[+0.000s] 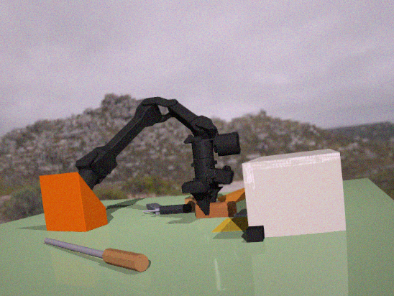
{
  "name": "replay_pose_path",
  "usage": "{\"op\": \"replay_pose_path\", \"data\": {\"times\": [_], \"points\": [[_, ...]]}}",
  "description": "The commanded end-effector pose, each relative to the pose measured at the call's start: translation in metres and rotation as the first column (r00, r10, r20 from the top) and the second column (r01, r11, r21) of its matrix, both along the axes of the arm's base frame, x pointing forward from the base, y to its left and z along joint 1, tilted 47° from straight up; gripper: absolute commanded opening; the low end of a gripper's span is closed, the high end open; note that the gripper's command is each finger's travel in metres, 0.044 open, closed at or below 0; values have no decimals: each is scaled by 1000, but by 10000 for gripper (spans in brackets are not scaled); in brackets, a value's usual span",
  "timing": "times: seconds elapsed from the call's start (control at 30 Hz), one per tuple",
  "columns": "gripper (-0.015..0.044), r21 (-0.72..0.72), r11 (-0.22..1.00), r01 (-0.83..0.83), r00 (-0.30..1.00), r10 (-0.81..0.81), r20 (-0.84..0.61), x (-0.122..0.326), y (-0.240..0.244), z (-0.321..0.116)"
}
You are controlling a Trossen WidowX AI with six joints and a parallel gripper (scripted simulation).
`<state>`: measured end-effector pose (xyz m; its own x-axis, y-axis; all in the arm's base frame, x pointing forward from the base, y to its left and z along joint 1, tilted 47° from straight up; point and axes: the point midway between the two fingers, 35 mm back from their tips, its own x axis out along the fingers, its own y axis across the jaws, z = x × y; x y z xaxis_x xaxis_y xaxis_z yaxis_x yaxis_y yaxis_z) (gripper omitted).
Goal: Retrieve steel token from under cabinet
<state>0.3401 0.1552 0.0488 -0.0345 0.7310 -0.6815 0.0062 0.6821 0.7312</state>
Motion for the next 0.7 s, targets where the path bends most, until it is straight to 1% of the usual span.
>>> {"op": "replay_pose_path", "data": {"times": [0.0,0.67], "points": [[0,3,1000,-4,1000,4,8,6,1,1],[0,3,1000,-4,1000,4,9,26,1,1]]}}
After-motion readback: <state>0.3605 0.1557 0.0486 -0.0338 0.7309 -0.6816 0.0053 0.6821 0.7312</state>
